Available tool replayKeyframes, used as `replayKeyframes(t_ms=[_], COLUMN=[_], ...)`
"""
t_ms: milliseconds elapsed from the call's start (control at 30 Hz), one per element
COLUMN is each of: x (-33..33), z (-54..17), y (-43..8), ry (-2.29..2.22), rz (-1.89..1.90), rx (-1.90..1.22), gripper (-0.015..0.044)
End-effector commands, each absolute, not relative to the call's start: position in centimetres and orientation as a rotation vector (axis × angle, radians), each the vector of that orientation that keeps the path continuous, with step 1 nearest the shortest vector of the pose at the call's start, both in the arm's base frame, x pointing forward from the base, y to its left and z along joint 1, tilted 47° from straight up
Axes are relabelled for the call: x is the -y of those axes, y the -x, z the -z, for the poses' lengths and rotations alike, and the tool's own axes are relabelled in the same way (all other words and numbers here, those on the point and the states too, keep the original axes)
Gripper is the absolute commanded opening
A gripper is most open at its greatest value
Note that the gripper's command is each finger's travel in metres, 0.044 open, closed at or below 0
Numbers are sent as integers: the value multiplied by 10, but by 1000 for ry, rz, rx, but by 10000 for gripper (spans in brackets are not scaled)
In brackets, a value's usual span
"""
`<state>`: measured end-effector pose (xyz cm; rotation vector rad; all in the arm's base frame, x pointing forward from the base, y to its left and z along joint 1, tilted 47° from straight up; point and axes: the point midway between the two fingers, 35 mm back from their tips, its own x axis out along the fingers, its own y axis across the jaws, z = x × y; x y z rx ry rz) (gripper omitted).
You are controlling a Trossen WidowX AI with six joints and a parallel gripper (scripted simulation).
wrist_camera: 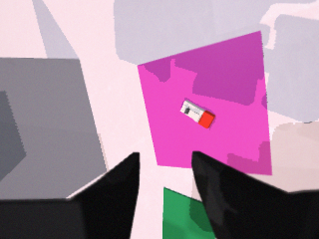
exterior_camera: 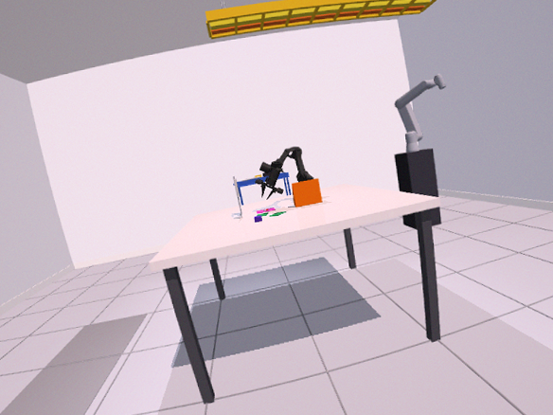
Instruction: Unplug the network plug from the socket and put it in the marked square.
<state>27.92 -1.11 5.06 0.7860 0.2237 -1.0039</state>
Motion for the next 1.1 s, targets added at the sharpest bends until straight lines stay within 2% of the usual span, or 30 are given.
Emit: replayKeyframes(t_ms=[0, 1067], x=[7, -17], z=[-56, -85], y=[-279, -274], ry=[-792, -785], rz=[1004, 997], rx=[-215, -205], gripper=[156, 156])
